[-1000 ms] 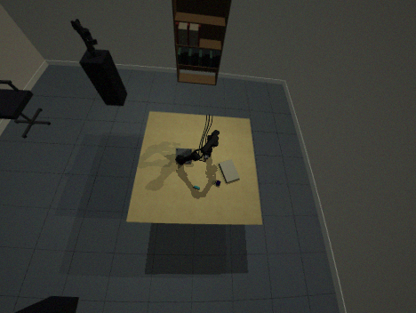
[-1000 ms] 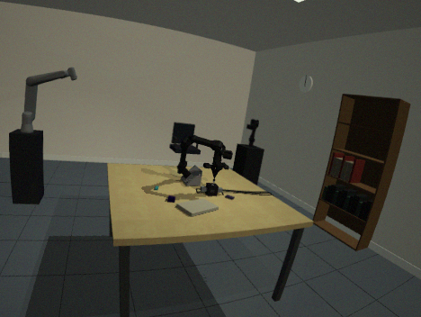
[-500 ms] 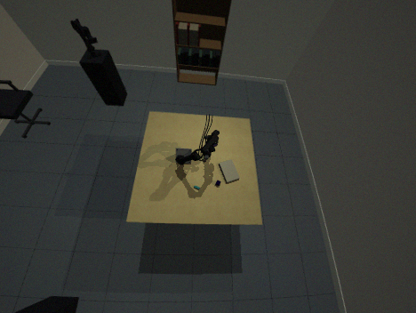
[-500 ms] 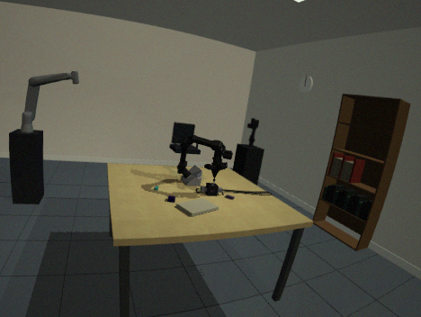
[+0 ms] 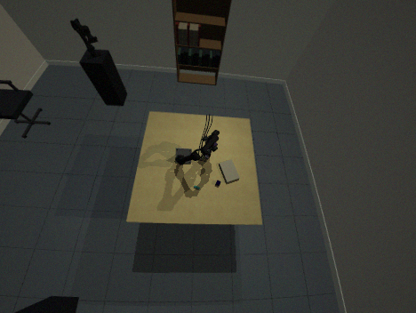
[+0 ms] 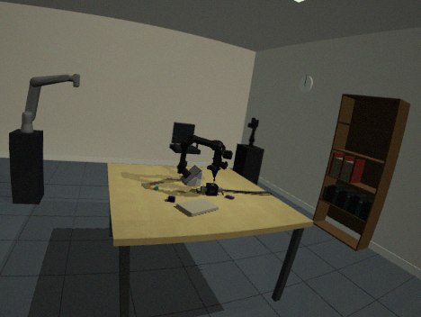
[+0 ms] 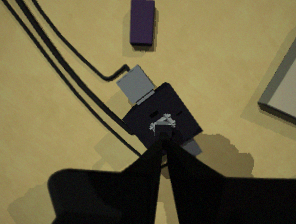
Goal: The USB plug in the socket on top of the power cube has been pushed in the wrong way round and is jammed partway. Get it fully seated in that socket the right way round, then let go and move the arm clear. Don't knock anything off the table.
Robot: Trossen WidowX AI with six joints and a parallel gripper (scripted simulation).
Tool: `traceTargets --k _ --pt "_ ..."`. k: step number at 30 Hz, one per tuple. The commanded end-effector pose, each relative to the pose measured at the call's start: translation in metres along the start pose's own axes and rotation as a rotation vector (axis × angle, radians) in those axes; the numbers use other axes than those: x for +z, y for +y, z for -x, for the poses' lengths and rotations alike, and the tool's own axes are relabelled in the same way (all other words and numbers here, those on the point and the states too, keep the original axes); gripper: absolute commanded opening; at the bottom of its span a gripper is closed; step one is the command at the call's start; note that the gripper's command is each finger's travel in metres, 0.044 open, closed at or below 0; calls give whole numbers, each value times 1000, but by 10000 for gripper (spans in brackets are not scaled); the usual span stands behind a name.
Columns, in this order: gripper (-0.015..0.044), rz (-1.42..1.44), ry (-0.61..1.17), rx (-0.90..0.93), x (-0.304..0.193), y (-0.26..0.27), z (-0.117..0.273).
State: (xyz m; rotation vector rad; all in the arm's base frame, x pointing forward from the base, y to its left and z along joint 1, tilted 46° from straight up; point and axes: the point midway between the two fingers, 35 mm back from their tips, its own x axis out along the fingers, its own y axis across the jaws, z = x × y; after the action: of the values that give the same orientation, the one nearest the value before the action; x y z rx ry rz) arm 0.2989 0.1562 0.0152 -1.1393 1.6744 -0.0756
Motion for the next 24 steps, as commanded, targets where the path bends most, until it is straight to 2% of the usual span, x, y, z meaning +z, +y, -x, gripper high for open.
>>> traceTargets --k 1,24 --pt "0 97 -1 1 0 0 0" --pt "0 699 -1 1 0 0 0"
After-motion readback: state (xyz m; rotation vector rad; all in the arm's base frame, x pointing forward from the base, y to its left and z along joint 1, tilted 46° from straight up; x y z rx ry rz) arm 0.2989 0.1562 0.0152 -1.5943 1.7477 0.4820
